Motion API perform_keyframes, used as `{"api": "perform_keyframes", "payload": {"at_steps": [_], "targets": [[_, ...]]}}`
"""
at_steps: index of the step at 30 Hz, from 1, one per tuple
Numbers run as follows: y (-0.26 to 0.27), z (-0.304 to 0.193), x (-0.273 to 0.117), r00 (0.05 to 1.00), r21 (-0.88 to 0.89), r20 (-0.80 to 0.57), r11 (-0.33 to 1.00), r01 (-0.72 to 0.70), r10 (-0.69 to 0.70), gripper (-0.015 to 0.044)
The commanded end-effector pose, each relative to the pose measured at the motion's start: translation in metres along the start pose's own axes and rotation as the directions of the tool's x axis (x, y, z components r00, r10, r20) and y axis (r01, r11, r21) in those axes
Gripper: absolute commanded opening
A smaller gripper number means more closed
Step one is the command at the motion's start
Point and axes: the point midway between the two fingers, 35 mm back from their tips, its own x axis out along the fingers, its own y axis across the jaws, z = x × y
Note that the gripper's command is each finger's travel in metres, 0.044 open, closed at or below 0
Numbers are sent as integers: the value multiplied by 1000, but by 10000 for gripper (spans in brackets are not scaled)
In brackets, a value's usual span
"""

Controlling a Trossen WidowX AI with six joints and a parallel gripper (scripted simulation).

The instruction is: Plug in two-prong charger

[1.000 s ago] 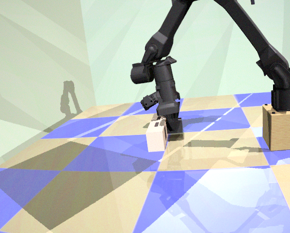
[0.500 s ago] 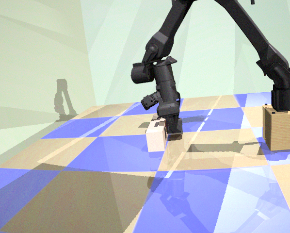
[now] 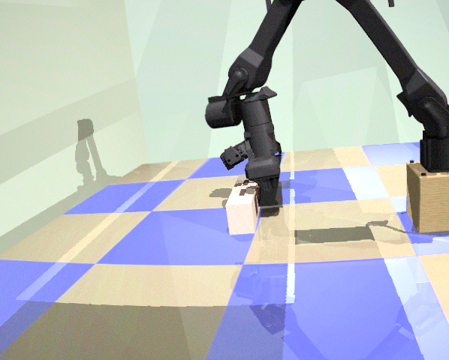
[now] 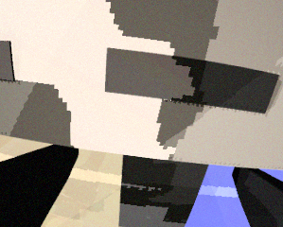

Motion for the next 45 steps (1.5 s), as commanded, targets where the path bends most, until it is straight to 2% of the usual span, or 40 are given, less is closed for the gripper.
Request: {"api": "perform_keyframes", "payload": {"at_steps": [1,45], "targets": [[1,-2,1,1000,-5,2,1000,-3,3,440],[-1,-34,3,1000,-6,11,1000,-1,1,440]]}}
